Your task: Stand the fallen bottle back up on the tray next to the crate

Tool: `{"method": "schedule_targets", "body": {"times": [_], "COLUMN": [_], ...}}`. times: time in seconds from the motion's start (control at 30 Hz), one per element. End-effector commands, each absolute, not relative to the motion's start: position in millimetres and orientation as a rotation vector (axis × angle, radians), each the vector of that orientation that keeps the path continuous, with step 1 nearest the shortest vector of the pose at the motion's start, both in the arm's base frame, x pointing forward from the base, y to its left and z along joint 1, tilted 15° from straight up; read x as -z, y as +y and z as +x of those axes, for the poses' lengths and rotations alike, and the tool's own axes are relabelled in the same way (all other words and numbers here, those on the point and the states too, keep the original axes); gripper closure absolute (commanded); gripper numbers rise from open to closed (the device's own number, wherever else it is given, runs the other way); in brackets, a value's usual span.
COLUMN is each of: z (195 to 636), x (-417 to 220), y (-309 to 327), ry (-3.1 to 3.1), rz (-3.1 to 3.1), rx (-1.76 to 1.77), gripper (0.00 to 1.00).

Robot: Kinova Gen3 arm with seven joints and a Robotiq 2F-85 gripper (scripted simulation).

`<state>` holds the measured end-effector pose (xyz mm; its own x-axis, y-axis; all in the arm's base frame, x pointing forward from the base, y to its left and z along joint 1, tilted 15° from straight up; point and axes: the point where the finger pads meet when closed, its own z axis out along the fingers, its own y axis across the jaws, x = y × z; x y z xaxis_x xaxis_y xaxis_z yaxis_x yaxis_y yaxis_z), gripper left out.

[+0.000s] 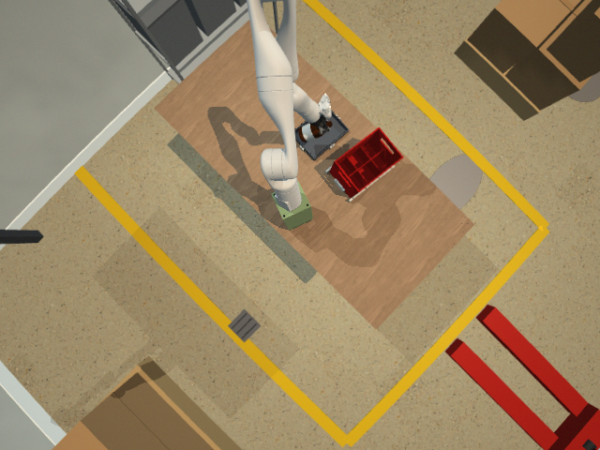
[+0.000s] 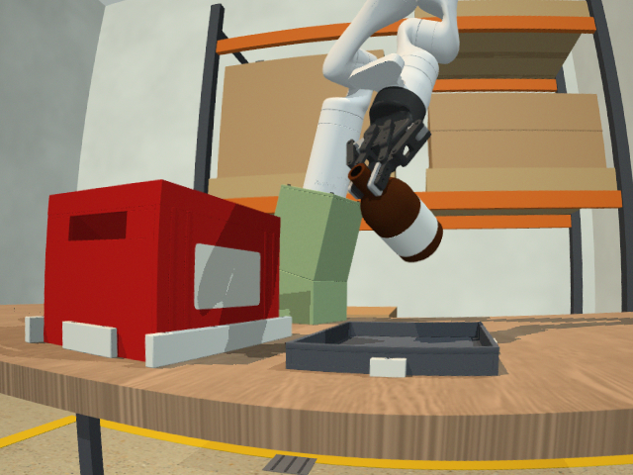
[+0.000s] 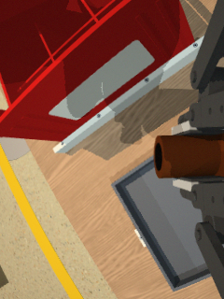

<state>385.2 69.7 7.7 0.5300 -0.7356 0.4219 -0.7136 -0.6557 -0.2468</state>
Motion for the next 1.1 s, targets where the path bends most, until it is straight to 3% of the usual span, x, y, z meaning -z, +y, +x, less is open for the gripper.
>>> {"method": "schedule_targets", "body": {"times": [0.0, 1.07], "z": [385.5, 385.6], "x": [-8.2, -7.1], "y": [69.6, 70.2], "ry": [1.284, 1.294], "rz": [-2.708, -2.706], "rx": [0.781, 0.822], "gripper": [1.0, 1.0]}}
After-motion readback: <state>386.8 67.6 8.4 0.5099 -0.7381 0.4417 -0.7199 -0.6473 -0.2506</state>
